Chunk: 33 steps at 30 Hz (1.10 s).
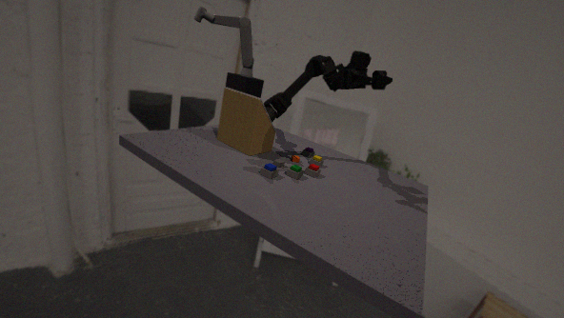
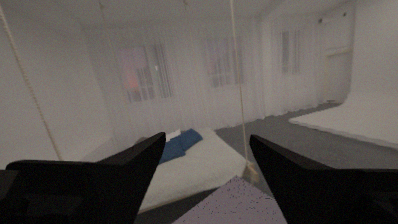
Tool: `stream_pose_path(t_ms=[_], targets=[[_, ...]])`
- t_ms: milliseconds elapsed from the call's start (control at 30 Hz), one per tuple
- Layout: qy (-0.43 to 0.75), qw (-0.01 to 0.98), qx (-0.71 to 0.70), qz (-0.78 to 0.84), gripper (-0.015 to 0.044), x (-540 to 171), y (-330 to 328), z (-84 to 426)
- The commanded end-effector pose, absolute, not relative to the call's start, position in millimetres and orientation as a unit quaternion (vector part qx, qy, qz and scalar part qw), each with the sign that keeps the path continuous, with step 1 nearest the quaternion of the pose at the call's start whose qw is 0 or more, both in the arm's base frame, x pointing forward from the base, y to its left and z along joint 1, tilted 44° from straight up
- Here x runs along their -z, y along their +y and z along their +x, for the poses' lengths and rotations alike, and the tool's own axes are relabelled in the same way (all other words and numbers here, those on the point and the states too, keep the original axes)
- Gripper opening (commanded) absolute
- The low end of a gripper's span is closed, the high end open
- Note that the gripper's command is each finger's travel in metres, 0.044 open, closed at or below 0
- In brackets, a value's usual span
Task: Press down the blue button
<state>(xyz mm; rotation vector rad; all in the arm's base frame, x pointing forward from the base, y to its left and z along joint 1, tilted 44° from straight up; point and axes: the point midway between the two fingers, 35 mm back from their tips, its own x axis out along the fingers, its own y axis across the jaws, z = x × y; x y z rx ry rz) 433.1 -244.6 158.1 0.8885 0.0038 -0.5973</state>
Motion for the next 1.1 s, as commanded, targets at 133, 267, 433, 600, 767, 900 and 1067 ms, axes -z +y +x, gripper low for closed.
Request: stream_pose_path(t_ms=[133, 267, 433, 600, 767, 900, 1067], targets=[[0.202, 0.874, 0.302, 0.324, 0.04, -71.8, -257.0, 415.9], [0.346, 0.859, 0.269, 0.263, 0.04, -13.3, -256.7, 390.2], [0.512, 0.816, 0.168, 0.209, 0.04, 51.1, -242.5, 343.6], [0.612, 0.766, 0.037, 0.192, 0.04, 88.8, -218.9, 297.8], [0.658, 0.713, -0.126, 0.206, 0.04, 107.0, -187.0, 251.6], [0.643, 0.678, -0.263, 0.239, 0.04, 105.4, -160.4, 220.1], [0.639, 0.675, -0.277, 0.243, 0.04, 104.4, -157.7, 217.1]])
